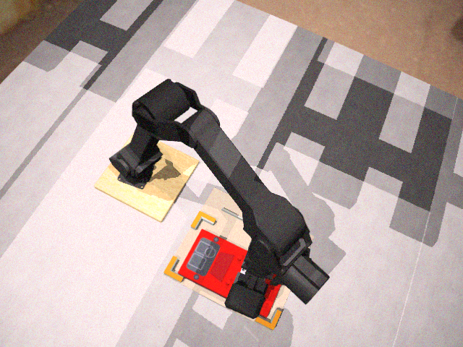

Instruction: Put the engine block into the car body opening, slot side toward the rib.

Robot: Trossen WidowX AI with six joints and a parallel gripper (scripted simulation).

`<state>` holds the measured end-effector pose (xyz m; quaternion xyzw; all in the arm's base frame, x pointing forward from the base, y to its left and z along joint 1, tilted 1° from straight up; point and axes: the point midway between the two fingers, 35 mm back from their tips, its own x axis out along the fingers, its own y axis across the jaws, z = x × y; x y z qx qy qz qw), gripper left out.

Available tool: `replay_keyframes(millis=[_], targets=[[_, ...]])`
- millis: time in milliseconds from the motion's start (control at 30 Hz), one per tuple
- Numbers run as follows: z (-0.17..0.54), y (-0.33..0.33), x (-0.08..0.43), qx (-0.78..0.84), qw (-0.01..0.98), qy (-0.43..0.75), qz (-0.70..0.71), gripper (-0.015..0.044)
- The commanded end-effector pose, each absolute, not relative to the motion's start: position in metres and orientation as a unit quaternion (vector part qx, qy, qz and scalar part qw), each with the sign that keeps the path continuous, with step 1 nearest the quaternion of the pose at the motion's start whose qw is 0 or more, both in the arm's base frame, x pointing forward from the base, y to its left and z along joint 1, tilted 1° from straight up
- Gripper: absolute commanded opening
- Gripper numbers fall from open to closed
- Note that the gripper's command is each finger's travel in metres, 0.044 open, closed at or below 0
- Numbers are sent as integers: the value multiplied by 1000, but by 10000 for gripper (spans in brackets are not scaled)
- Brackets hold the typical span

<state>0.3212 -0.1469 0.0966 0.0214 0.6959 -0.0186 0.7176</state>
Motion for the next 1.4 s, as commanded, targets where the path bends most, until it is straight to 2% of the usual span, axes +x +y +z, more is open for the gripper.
replay_keyframes(millis=[0,900,1367], targets=[[97,-147,322,17,719,694,-12,159],[97,-145,324,72,716,691,-66,159],[96,-145,323,-8,720,694,12,159]])
